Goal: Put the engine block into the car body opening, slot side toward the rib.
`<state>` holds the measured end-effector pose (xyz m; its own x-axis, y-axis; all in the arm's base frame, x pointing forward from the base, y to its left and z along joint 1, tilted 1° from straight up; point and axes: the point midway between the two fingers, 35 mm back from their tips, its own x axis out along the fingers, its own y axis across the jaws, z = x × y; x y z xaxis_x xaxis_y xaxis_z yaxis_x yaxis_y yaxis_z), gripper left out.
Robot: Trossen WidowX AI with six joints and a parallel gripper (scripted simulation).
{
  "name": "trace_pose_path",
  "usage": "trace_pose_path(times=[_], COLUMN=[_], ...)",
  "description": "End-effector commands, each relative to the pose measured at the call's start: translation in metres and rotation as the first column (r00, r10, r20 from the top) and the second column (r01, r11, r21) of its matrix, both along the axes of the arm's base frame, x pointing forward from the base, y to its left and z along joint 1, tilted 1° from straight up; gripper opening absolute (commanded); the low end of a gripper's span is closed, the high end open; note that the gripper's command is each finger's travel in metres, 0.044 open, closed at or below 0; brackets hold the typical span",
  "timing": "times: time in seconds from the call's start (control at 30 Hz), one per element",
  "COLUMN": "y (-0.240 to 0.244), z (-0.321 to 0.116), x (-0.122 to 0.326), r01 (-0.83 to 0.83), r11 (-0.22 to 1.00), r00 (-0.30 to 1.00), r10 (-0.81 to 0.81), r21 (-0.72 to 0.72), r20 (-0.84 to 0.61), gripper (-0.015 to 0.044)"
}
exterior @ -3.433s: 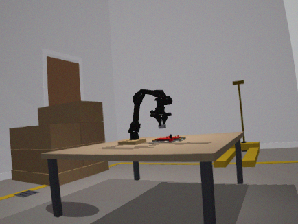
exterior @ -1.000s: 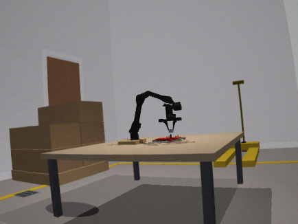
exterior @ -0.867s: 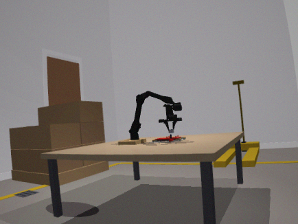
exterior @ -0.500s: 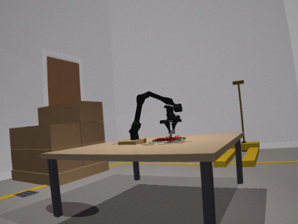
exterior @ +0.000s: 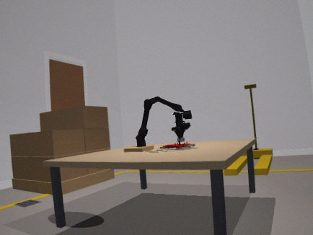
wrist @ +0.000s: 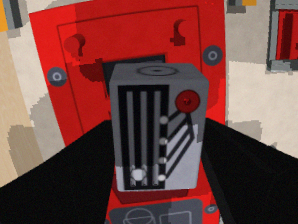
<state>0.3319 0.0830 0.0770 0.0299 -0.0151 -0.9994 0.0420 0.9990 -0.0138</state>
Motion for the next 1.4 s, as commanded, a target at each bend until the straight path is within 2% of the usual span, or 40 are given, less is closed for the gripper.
trace_pose_path(times=[0.0,0.03,0.23,0.73,0.93,1.2,1.37], y=[0.007,0.0074,0.0076,0.0076,0.0077,0.0077,0.0078], z=[-0.0038,-0.0039,-0.0038,-0.0038,-0.0037,-0.0037,-0.0036], x=[-0.0046,-0.0049,-0.0047,-0.0047,-0.0044,-0.0044,-0.0042], r01=[-0.115,-0.121,-0.179,-0.133,-0.062,-0.067,-0.149], r11=[0.993,0.993,0.984,0.991,0.998,0.998,0.989], r00=[0.993,0.993,0.984,0.991,0.998,0.998,0.989], r10=[0.115,0.121,0.179,0.133,0.062,0.067,0.149], r21=[-0.005,-0.005,-0.007,-0.005,-0.004,-0.004,-0.006], r20=[-0.005,-0.005,-0.006,-0.005,-0.004,-0.004,-0.006], gripper=[0.0,0.0,0.0157,0.0159,0.0159,0.0159,0.0159])
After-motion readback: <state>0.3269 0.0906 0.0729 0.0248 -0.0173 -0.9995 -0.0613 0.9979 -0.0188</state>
